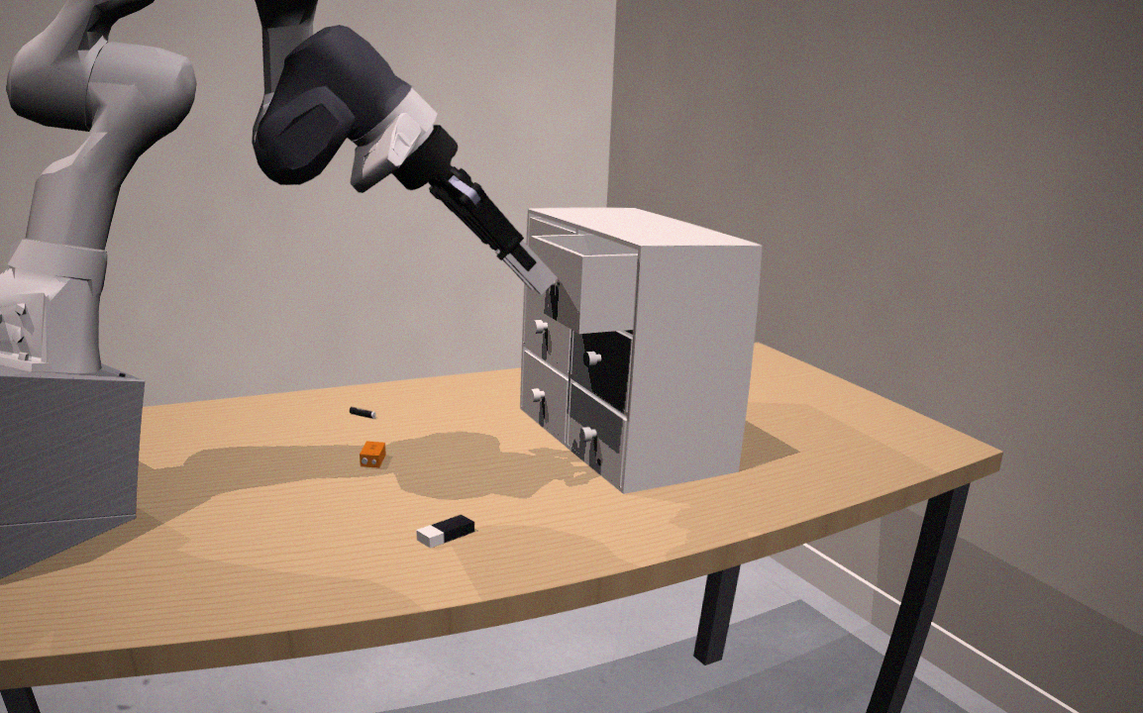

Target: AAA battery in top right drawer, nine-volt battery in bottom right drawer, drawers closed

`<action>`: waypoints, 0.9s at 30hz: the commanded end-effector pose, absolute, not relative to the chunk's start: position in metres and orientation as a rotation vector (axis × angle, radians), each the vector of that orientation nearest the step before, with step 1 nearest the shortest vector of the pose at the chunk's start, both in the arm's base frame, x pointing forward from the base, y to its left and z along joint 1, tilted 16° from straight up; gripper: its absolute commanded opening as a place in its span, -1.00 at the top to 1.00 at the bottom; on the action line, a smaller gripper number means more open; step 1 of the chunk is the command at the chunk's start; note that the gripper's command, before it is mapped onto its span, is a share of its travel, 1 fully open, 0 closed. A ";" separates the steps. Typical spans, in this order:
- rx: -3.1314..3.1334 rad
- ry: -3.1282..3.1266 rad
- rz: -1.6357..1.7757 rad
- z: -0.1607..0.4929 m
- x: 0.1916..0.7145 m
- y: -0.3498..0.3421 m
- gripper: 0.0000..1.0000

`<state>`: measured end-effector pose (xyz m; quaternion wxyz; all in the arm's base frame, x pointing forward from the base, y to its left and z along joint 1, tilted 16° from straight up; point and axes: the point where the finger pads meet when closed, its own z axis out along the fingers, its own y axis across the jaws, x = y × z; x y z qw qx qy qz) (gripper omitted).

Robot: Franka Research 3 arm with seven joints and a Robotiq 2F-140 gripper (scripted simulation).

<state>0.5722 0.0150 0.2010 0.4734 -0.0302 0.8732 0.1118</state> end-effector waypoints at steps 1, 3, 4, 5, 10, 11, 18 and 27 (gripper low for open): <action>-0.081 2.136 0.272 0.201 0.571 0.016 0.74; -0.081 2.136 0.272 0.201 0.571 0.016 0.70; -0.081 2.136 0.272 0.201 0.571 0.016 0.65; -0.081 2.136 0.272 0.201 0.571 0.016 0.65; -0.081 2.136 0.272 0.201 0.571 0.016 0.60; -0.081 2.136 0.272 0.201 0.571 0.016 0.60; -0.081 2.136 0.272 0.200 0.565 0.015 0.60; -0.081 2.136 0.272 0.192 0.530 0.011 0.60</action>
